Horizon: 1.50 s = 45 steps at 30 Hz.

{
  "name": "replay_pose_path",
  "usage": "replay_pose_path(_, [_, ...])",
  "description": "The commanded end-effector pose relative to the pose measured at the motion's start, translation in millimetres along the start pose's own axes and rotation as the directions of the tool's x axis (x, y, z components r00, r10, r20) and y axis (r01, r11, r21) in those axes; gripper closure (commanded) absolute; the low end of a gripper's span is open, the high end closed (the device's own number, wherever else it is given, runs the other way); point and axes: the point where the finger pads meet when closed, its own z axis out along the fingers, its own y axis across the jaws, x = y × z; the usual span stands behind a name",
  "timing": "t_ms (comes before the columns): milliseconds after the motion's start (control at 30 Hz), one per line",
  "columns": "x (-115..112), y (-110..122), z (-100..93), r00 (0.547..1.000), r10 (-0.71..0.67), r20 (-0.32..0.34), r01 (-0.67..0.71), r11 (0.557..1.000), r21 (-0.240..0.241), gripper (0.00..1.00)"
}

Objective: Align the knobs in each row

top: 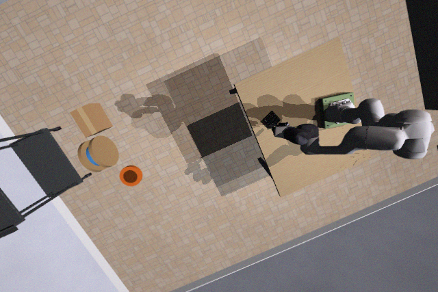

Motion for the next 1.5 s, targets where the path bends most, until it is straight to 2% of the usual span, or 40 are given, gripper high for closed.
replay_pose_path(0, [1, -1, 1.5, 1.000, 0.001, -0.003, -0.001, 1.000, 0.000, 0.88])
replay_pose_path(933, [0, -1, 31.8, 1.000, 0.001, -0.003, -0.001, 1.000, -0.001, 0.88])
replay_pose_path(1467, [0, -1, 40.6, 1.000, 0.001, -0.003, -0.001, 1.000, -0.001, 0.88])
